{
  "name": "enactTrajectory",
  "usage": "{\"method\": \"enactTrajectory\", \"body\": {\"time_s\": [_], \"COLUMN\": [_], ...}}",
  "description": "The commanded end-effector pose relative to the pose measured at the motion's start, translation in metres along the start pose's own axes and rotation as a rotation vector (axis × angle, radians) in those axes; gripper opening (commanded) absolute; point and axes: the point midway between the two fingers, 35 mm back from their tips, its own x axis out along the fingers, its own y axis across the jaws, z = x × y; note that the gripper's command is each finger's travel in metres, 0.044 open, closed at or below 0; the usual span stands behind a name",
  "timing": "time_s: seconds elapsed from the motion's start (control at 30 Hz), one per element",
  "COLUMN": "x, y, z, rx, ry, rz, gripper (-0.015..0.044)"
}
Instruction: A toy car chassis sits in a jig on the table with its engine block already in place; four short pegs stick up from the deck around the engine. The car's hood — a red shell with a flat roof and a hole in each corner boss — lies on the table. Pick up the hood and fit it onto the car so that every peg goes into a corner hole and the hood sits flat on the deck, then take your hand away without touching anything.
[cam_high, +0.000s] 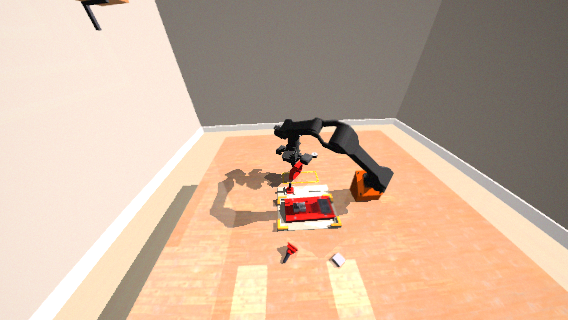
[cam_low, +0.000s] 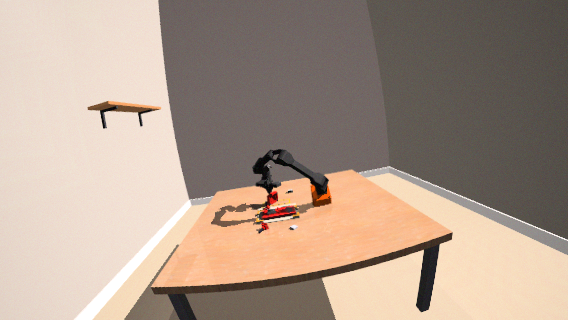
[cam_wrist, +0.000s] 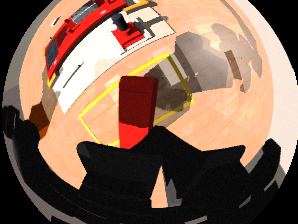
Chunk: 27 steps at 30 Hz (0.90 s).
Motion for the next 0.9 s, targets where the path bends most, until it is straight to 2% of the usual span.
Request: {"method": "enactTrajectory", "body": {"time_s": [0.0,0.87], "x": [-0.001,-0.001], "y": [0.001,0.012], "z": [0.0,0.0], "rx": [0.0,0.001], "ry": [-0.002,-0.001], "rz": [-0.003,-0.002], "gripper": [0.0,0.0]}}
